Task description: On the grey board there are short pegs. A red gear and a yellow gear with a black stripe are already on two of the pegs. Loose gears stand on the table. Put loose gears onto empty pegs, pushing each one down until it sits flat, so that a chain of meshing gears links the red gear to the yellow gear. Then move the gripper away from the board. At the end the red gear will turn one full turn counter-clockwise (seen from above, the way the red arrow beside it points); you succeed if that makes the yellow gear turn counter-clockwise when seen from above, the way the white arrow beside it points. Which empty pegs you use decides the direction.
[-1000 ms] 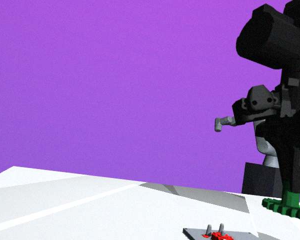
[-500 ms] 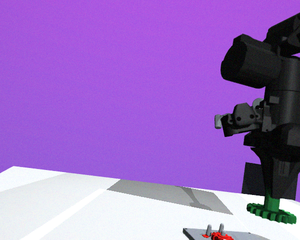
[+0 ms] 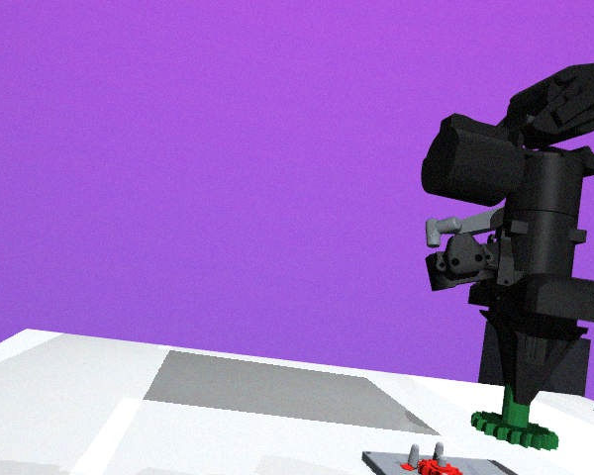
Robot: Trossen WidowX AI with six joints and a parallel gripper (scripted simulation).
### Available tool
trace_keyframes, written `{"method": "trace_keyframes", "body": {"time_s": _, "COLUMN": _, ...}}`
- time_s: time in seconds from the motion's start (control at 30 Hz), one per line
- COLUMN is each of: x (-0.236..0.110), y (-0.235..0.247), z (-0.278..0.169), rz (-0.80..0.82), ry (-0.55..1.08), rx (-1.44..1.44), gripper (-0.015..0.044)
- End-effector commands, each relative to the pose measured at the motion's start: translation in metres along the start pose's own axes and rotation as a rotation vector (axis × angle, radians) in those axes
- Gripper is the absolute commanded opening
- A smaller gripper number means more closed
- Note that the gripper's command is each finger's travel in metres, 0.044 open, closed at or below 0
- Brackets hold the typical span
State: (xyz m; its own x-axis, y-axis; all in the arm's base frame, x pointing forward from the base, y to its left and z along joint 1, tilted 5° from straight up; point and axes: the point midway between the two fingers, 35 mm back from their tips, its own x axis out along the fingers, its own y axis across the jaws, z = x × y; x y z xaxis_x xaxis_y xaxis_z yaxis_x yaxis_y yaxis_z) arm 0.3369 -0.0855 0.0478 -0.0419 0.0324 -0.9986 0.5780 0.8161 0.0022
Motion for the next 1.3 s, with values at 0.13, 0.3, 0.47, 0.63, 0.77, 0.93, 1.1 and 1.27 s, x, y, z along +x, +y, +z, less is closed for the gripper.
{"method": "trace_keyframes", "body": {"time_s": 0.13, "x": 0.008, "y": -0.02, "z": -0.002, "rz": -0.005, "ry": -0.002, "rx": -0.003, "gripper": 0.0}}
{"method": "trace_keyframes", "body": {"time_s": 0.3, "x": 0.014, "y": -0.032, "z": -0.003, "rz": -0.006, "ry": -0.002, "rx": -0.003, "gripper": 0.0}}
{"method": "trace_keyframes", "body": {"time_s": 0.47, "x": 0.02, "y": -0.044, "z": -0.005, "rz": -0.007, "ry": -0.001, "rx": -0.003, "gripper": 0.0}}
{"method": "trace_keyframes", "body": {"time_s": 0.63, "x": 0.022, "y": -0.048, "z": -0.005, "rz": -0.008, "ry": -0.001, "rx": -0.003, "gripper": 0.0}}
{"method": "trace_keyframes", "body": {"time_s": 0.77, "x": 0.021, "y": -0.048, "z": -0.005, "rz": -0.008, "ry": -0.001, "rx": -0.003, "gripper": 0.0}}
{"method": "trace_keyframes", "body": {"time_s": 0.93, "x": 0.021, "y": -0.048, "z": -0.005, "rz": -0.008, "ry": -0.001, "rx": -0.003, "gripper": 0.0}}
{"method": "trace_keyframes", "body": {"time_s": 1.1, "x": 0.021, "y": -0.048, "z": -0.005, "rz": -0.008, "ry": -0.001, "rx": -0.003, "gripper": 0.0}}
{"method": "trace_keyframes", "body": {"time_s": 1.27, "x": 0.021, "y": -0.048, "z": -0.005, "rz": -0.008, "ry": -0.001, "rx": -0.003, "gripper": 0.0}}
